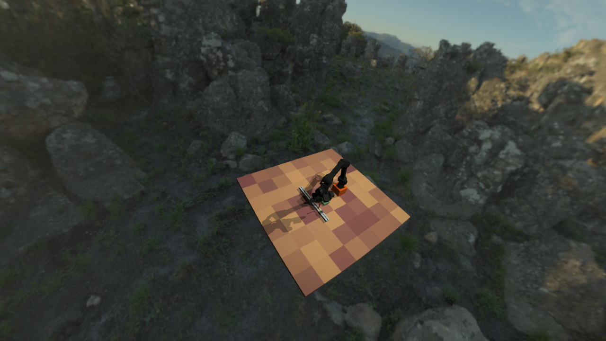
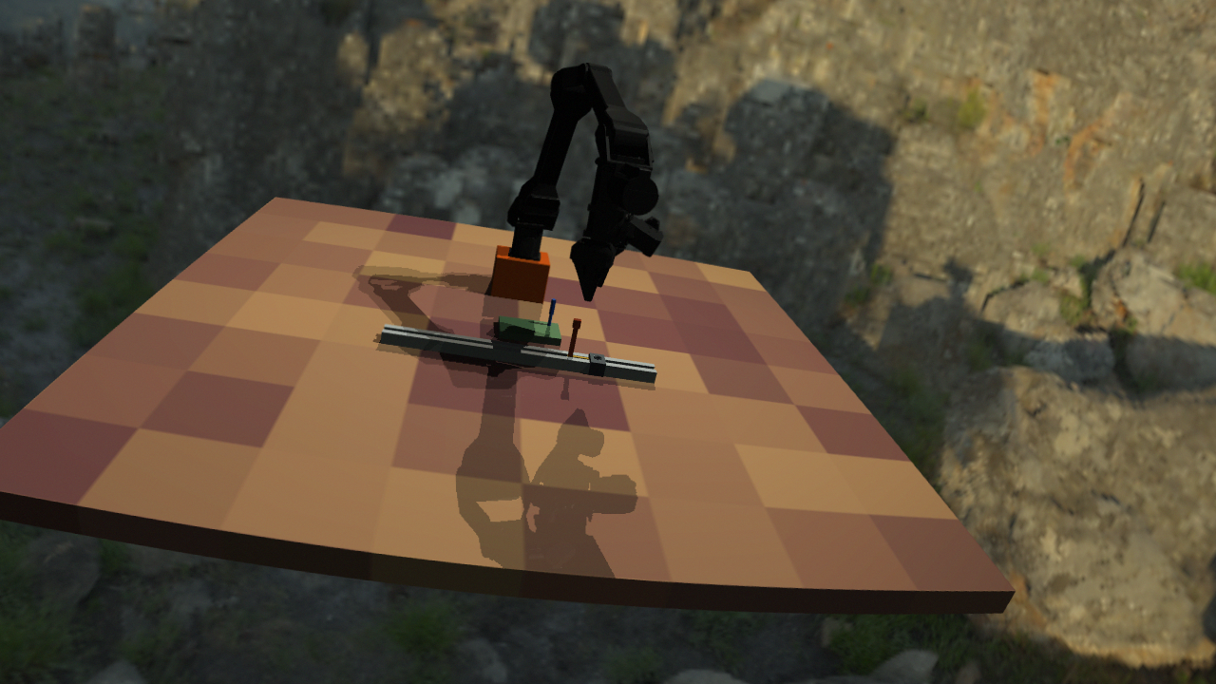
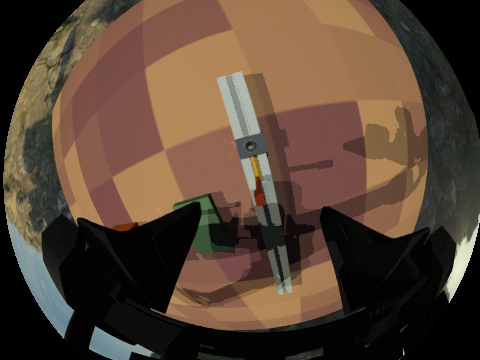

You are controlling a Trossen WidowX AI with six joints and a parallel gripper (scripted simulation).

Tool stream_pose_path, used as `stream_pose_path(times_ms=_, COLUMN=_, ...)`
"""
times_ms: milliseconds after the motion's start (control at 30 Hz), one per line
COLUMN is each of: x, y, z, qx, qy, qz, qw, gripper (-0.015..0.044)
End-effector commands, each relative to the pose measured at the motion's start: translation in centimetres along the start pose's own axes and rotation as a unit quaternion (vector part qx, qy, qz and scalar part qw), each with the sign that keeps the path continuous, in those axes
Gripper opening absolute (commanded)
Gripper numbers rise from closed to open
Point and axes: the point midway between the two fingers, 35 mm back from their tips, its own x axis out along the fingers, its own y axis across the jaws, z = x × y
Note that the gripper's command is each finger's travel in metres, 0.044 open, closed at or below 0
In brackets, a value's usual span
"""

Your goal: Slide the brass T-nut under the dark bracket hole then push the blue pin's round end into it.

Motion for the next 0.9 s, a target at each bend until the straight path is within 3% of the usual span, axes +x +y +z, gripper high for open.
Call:
stream_pose_path(times_ms=0, x=-0.1, y=0.1, z=-0.4, qx=0.015, qy=0.015, qz=0.005, qw=1.0, gripper=0.044)
stream_pose_path(times_ms=167, x=-0.3, y=0.7, z=-0.8, qx=0.033, qy=0.015, qz=0.005, qw=0.999, gripper=0.044)
stream_pose_path(times_ms=567, x=-0.4, y=11.5, z=-8.4, qx=0.344, qy=0.021, qz=0.003, qw=0.939, gripper=0.044)
stream_pose_path(times_ms=767, x=-0.2, y=11.6, z=-8.5, qx=0.348, qy=0.021, qz=0.003, qw=0.937, gripper=0.044)
stream_pose_path(times_ms=867, x=1.6, y=11.5, z=-8.5, qx=0.348, qy=0.021, qz=0.003, qw=0.937, gripper=0.044)
